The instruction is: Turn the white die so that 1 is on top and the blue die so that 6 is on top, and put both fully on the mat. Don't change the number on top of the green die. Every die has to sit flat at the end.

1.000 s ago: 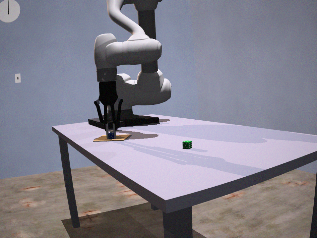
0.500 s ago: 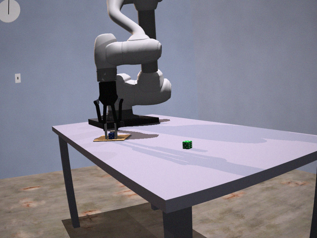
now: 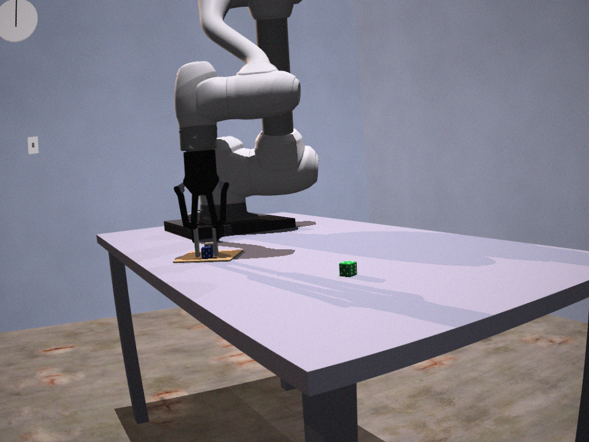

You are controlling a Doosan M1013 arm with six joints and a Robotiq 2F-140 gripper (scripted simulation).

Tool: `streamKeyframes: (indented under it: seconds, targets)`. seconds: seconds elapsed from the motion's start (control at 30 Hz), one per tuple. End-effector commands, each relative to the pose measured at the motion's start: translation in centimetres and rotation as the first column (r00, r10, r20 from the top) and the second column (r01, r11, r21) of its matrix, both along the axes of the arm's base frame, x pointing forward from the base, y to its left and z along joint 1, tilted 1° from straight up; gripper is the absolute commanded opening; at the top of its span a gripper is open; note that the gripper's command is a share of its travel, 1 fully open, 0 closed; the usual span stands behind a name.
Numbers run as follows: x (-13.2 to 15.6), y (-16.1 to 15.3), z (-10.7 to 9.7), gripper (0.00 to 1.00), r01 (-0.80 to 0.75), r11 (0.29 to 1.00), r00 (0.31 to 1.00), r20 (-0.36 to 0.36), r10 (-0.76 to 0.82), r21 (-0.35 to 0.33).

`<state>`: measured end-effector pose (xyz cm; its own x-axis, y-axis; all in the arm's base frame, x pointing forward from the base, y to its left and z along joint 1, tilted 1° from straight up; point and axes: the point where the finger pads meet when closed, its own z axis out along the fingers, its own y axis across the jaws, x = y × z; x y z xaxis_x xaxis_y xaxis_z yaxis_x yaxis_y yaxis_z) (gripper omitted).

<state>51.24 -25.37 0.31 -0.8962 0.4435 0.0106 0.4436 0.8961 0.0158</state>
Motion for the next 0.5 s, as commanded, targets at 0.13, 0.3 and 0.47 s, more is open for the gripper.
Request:
streamKeyframes:
  seconds: [0.13,0.3,0.47]
  targets:
    - [0.0,0.0,2.0,0.32,0.000,1.000,1.000,0.000,0.000,0.000]
    - [0.0,-0.1,4.6,0.32,0.000,1.000,1.000,0.000,0.000,0.000]
    - [0.0,-0.1,6.3,0.32,0.000,1.000,1.000,0.000,0.000,0.000]
